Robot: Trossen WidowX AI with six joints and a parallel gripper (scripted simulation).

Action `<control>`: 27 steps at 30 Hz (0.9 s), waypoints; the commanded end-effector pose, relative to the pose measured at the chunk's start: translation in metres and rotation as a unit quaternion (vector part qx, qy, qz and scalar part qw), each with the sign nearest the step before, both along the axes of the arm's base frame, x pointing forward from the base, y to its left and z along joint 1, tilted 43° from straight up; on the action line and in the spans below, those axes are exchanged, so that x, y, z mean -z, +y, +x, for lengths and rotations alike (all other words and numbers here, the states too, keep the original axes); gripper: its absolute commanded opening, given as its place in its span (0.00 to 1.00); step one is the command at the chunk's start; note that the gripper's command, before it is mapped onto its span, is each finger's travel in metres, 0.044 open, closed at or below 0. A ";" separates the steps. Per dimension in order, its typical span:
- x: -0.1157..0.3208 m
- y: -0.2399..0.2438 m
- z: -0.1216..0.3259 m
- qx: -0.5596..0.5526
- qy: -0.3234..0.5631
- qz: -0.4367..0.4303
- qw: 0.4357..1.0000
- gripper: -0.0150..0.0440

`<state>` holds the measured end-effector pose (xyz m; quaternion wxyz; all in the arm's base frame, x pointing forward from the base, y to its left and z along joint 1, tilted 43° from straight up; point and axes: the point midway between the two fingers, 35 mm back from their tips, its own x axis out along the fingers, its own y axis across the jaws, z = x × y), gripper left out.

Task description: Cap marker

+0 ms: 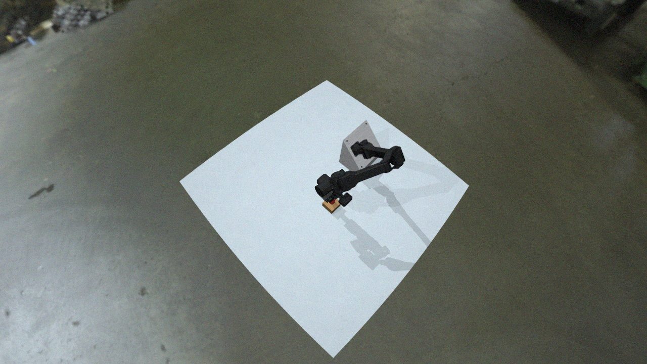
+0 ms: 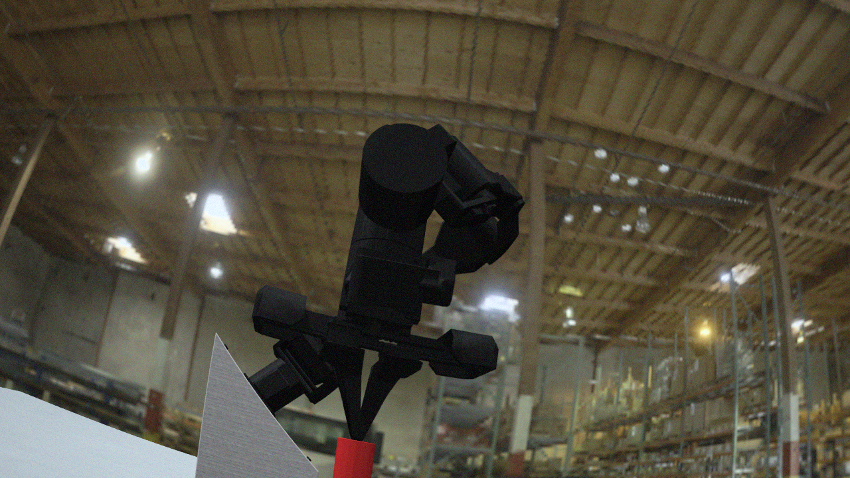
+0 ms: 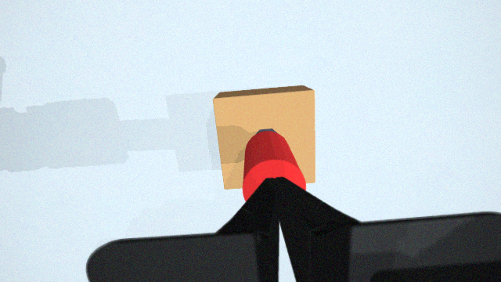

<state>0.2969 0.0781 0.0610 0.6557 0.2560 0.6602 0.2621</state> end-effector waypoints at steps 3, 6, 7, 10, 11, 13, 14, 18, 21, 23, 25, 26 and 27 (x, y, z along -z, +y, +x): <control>0.001 0.001 0.000 0.000 0.000 0.000 1.000 0.25; 0.001 0.001 0.000 0.000 0.000 0.000 1.000 0.25; 0.001 0.001 0.000 0.000 0.000 0.000 1.000 0.25; -0.014 -0.014 0.003 0.000 0.000 -0.002 1.000 0.25; -0.024 -0.025 0.004 0.001 0.000 -0.003 1.000 0.25; -0.047 -0.047 0.004 0.001 0.001 -0.003 1.000 0.25; -0.056 -0.055 0.003 0.001 0.001 -0.002 1.000 0.25; -0.064 -0.061 0.001 0.001 0.001 -0.001 1.000 0.25; -0.064 -0.061 0.001 0.001 0.001 -0.001 1.000 0.30; -0.064 -0.061 0.001 0.001 0.001 -0.001 1.000 0.39; -0.064 -0.061 0.001 0.001 0.001 -0.001 1.000 0.48; -0.064 -0.061 0.001 0.001 0.001 -0.001 1.000 0.52; -0.064 -0.061 0.001 0.001 0.001 -0.001 1.000 0.57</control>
